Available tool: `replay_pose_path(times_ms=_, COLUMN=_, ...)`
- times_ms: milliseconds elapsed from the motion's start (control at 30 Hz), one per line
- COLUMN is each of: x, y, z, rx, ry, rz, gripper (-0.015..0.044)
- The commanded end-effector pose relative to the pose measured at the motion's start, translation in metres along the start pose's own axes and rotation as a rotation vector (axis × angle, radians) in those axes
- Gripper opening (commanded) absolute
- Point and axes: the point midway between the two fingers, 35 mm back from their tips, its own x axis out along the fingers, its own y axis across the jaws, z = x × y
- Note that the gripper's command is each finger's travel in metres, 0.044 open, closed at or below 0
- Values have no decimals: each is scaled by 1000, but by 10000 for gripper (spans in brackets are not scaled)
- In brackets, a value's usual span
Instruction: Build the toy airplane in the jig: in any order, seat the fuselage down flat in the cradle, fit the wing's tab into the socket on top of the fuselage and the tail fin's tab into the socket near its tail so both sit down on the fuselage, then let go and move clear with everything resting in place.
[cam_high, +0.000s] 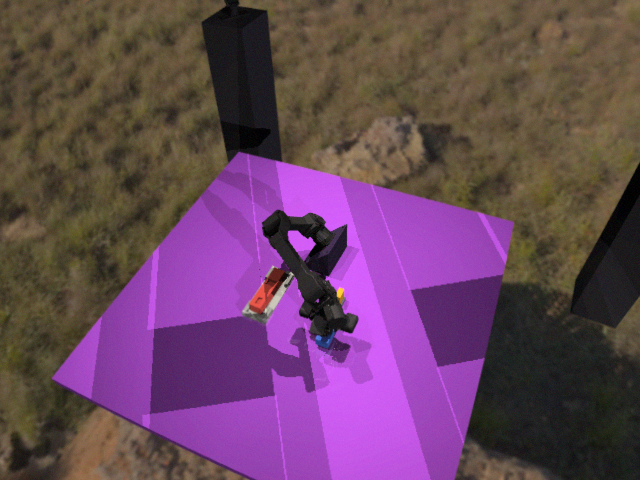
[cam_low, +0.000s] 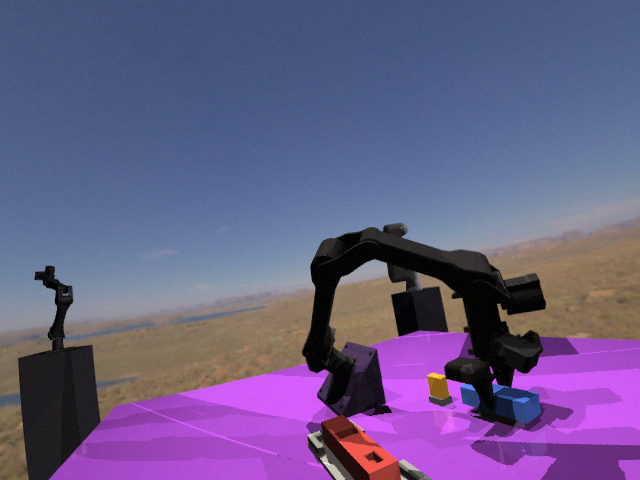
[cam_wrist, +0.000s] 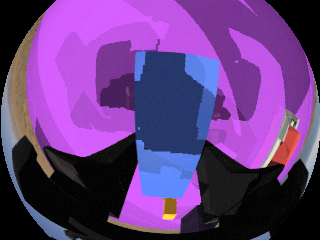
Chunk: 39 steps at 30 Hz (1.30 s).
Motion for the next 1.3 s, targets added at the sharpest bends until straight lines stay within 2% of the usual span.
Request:
replay_pose_path(times_ms=0, x=2, y=-1, z=-1, rx=-8, ry=1, rz=-6, gripper=164)
replay_pose_path(times_ms=33, x=2, y=-1, z=-1, rx=-8, ry=1, rz=-6, gripper=157)
replay_pose_path(times_ms=233, x=-9, y=1, z=1, rx=-8, ry=1, rz=-5, gripper=0)
replay_pose_path(times_ms=1267, x=-108, y=2, z=2, rx=-10, ry=2, rz=0, gripper=0)
